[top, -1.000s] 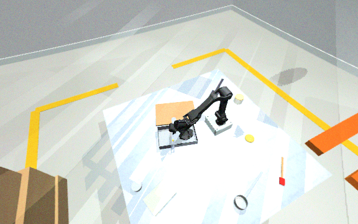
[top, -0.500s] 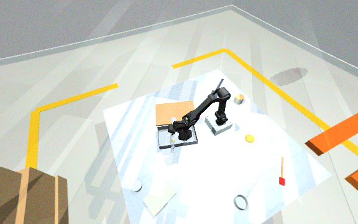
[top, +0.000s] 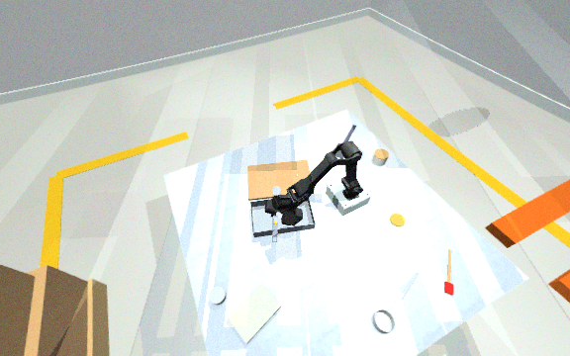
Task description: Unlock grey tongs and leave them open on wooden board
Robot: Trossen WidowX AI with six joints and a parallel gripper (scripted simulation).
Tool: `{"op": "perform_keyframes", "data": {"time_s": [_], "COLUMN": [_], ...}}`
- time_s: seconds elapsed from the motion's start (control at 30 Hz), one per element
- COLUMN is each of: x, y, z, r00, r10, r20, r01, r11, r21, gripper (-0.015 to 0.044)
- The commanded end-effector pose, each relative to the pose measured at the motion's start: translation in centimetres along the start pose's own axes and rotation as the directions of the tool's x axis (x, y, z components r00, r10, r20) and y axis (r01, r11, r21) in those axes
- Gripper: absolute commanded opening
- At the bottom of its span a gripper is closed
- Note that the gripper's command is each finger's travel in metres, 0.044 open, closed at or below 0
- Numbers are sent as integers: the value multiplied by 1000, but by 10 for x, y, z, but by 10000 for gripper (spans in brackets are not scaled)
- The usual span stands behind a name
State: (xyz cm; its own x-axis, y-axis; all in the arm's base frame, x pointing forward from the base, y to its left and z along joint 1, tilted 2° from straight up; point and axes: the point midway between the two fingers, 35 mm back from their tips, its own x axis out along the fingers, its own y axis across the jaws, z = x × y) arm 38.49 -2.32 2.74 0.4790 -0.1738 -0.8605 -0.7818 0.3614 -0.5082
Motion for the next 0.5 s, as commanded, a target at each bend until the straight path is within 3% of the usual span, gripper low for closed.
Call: {"op": "perform_keyframes", "data": {"time_s": [0.0, 0.47], "x": [6, 29], "y": [-3, -2], "z": [1, 1], "r00": [1000, 1000], "r10": [-6, -6], "r20": [5, 5], "r01": [6, 6], "r11": [1000, 1000], "r21": [-3, -3], "gripper": [260, 260]}}
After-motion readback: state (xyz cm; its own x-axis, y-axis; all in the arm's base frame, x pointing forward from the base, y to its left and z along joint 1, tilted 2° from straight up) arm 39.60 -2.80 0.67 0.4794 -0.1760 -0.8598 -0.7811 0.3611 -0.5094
